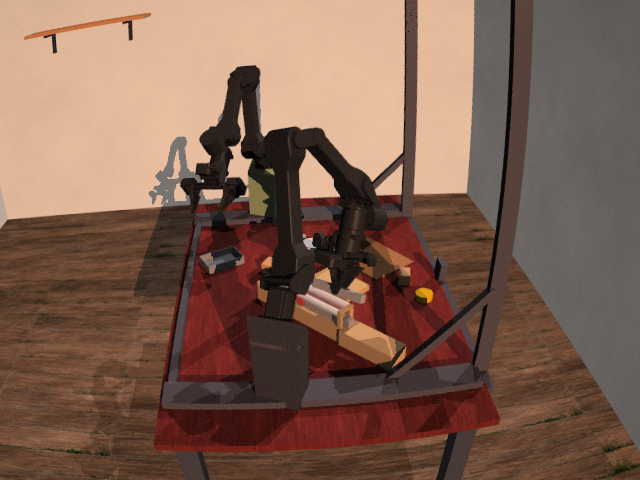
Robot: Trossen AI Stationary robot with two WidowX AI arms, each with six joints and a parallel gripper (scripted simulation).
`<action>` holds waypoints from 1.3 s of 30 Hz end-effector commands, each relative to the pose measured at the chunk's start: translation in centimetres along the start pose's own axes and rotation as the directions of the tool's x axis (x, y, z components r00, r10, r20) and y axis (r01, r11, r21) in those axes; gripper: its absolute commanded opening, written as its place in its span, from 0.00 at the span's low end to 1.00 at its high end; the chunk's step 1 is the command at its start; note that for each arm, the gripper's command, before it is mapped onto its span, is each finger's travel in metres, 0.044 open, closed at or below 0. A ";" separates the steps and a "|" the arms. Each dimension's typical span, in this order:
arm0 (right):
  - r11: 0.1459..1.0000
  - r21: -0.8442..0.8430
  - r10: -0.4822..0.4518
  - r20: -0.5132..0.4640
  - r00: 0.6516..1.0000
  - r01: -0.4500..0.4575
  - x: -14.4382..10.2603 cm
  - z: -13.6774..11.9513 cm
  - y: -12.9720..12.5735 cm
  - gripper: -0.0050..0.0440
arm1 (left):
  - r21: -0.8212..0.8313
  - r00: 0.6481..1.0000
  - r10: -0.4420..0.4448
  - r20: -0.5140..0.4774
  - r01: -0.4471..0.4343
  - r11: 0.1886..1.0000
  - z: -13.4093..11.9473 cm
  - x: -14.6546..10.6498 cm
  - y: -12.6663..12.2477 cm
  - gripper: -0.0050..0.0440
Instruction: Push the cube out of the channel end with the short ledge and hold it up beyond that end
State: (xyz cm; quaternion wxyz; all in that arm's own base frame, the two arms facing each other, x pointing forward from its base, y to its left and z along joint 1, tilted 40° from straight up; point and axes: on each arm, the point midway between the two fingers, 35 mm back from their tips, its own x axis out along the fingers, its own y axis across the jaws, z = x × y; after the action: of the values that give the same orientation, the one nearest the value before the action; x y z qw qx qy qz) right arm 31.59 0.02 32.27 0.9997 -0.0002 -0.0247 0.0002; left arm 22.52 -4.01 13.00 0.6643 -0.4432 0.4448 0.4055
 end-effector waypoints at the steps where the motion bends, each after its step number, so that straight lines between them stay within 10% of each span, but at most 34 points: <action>1: 1.000 0.001 -0.001 0.030 1.000 0.001 -0.3 1.1 0.0 0.92 | 0.005 0.998 -0.047 0.045 0.046 0.999 -1.7 -1.0 0.1 0.10; 12: 1.000 0.001 -0.001 0.030 1.000 0.001 -0.3 1.1 0.0 0.92 | 0.053 0.986 -0.123 0.112 0.118 0.992 -5.7 0.2 0.8 0.10; 25: 1.000 0.001 -0.001 0.030 1.000 0.001 -0.3 1.1 0.0 0.92 | 0.056 0.903 -0.426 0.060 0.423 0.904 -12.5 2.4 -0.8 0.10; 39: 1.000 0.001 -0.001 0.030 1.000 0.001 -0.3 1.1 0.0 0.92 | 0.069 0.912 -0.406 0.058 0.402 0.913 -10.8 5.8 -2.3 0.10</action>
State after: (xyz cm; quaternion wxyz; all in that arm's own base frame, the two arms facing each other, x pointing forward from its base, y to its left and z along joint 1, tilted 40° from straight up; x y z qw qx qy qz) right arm 31.59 0.02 32.27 0.9997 -0.0002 -0.0247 0.0002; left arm 23.57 -13.96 5.79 0.7611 -0.4902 0.3288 0.2687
